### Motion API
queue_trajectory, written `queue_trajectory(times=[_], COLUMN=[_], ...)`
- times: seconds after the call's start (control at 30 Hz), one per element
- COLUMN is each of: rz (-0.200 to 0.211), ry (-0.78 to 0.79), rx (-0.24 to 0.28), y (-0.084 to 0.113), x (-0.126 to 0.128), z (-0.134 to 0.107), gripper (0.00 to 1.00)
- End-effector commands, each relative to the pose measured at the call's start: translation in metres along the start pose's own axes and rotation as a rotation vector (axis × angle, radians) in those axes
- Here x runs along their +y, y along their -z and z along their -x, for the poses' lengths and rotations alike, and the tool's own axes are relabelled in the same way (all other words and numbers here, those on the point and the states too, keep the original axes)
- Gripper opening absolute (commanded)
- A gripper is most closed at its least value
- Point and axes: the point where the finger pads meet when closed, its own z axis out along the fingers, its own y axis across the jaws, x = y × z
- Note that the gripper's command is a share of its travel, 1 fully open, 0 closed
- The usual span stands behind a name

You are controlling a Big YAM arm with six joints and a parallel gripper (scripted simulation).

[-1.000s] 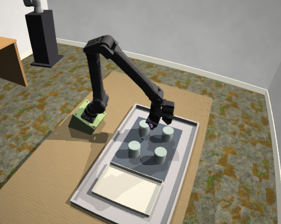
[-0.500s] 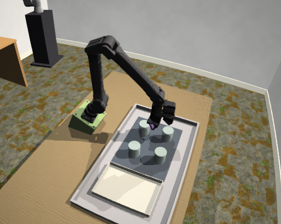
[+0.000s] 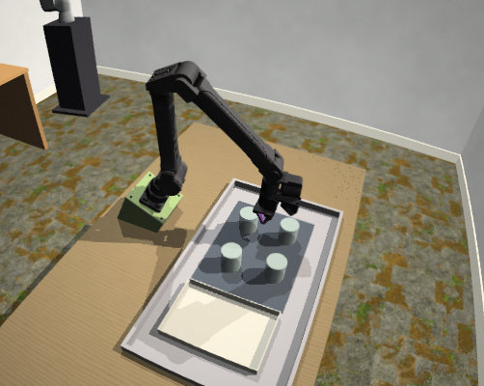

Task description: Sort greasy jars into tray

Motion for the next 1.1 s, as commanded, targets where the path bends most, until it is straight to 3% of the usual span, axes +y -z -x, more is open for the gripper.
queue_trajectory(times=[0.0,1.07], rz=[0.006,0.006], ry=[-0.007,-0.007], rx=[-0.033,-0.033], y=[0.0087,0.0135], x=[0.0013,0.0035], z=[0.0219,0.0313], gripper=[0.0,0.0])
